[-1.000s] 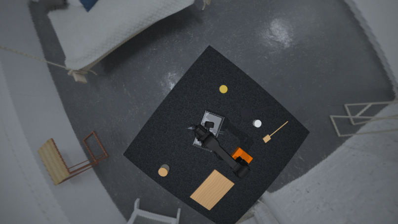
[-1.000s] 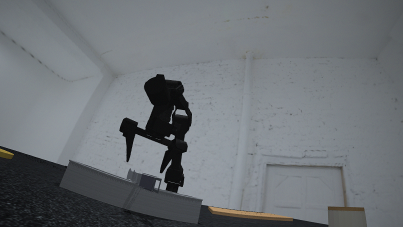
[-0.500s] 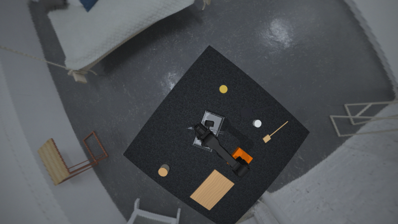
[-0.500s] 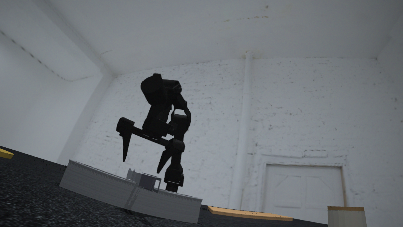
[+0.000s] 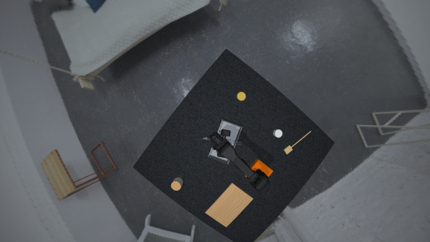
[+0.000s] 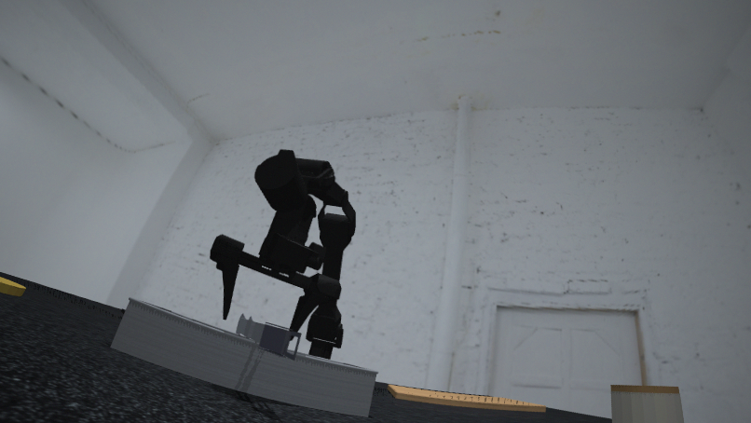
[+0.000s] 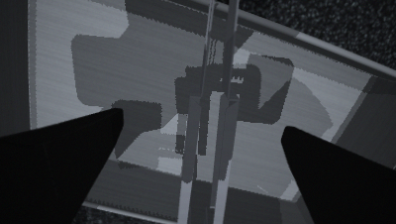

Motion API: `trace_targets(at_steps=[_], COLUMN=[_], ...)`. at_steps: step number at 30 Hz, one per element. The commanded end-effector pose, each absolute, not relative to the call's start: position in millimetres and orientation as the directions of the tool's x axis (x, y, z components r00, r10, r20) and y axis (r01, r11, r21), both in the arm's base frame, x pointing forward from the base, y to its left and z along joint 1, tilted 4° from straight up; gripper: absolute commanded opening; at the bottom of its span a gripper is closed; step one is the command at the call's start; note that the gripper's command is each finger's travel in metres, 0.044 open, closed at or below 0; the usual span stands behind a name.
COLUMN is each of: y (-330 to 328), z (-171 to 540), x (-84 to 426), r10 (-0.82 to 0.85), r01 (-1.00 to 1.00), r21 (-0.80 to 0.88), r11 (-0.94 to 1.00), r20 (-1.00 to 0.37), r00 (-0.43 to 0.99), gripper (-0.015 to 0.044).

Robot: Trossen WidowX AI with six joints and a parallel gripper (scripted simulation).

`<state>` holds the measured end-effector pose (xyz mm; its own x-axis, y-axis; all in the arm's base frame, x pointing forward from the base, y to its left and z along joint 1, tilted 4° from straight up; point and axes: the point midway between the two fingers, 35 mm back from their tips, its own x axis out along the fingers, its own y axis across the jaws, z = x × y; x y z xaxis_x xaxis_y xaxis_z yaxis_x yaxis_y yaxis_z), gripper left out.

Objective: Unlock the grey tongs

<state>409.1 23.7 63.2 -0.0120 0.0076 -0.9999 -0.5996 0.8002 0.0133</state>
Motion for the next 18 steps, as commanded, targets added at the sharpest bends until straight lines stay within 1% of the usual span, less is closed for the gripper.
trace_targets(at_steps=[1, 18], y=[23.1, 23.1], z=[52.0, 24.3], x=[407.3, 405.0], r10=[0.003, 0.003], r01=[-0.602, -0.602], r21=[0.018, 0.018], r11=[0.798, 0.798], r20=[-1.000, -1.000], r00=[-0.026, -0.027], gripper=[0.0440, 0.0440])
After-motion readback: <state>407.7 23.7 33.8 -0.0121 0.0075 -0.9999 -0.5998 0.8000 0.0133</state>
